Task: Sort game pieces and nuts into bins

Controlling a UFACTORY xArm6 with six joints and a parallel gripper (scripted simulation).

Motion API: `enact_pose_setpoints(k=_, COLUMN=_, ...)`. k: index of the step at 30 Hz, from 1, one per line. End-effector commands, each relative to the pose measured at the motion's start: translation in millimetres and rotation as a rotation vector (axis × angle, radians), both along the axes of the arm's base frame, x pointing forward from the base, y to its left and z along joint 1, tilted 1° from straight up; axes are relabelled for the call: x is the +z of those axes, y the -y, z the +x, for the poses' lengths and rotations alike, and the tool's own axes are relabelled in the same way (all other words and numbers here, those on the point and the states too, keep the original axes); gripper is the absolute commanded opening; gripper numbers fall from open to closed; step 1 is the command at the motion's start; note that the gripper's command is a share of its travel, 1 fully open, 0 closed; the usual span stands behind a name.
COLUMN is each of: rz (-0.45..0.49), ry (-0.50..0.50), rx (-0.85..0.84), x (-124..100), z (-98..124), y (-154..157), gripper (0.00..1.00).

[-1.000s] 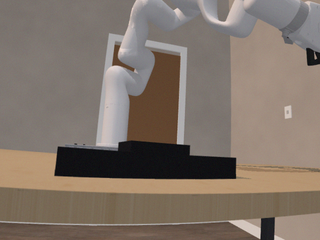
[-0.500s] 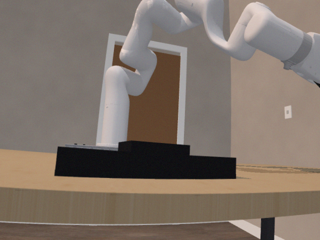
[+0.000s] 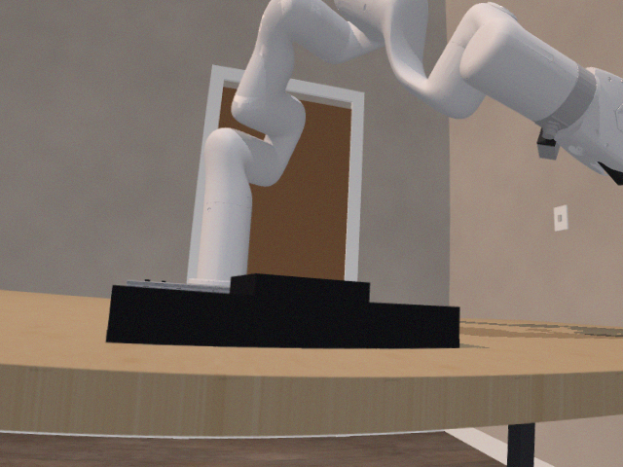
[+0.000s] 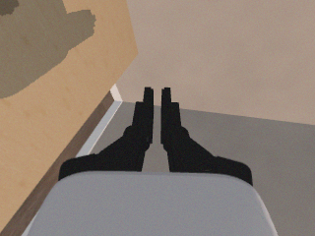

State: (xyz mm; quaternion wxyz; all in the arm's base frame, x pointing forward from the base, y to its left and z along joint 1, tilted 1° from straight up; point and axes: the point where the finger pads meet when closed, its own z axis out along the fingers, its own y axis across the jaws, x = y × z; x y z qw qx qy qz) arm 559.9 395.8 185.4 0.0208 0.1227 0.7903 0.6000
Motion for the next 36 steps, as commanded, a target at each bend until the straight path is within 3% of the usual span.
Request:
enact_pose_setpoints(k=1, rz=-0.065, ry=0.133, rx=0.061, x=3.8, z=-4.2, y=18.8, gripper=0.07)
enact_pose_setpoints(k=4, rz=-0.11, ry=0.219, rx=0.103, x=4.2, z=-5.7, y=24.7, gripper=0.07)
enact_pose_setpoints(k=6, rz=-0.11, ry=0.219, rx=0.103, x=4.2, z=-5.7, y=24.7, gripper=0.07)
enact_pose_setpoints(k=10, rz=-0.182, ry=0.357, rx=0.178, x=5.1, z=-13.8, y=53.5, gripper=0.07)
enact_pose_setpoints(k=19, rz=-0.311, ry=0.605, rx=0.329, x=5.1, z=-22.7, y=83.5, gripper=0.07)
enact_pose_setpoints(k=23, rz=-0.338, ry=0.657, rx=0.367, x=4.7, z=-27.7, y=98.9, gripper=0.07)
enact_pose_setpoints(k=25, rz=-0.386, ry=0.752, rx=0.434, x=4.2, z=-32.8, y=114.6, gripper=0.07)
enact_pose_setpoints(k=36, rz=-0.51, ry=1.006, rx=0.643, x=2.4, z=-46.3, y=154.4, gripper=0.07)
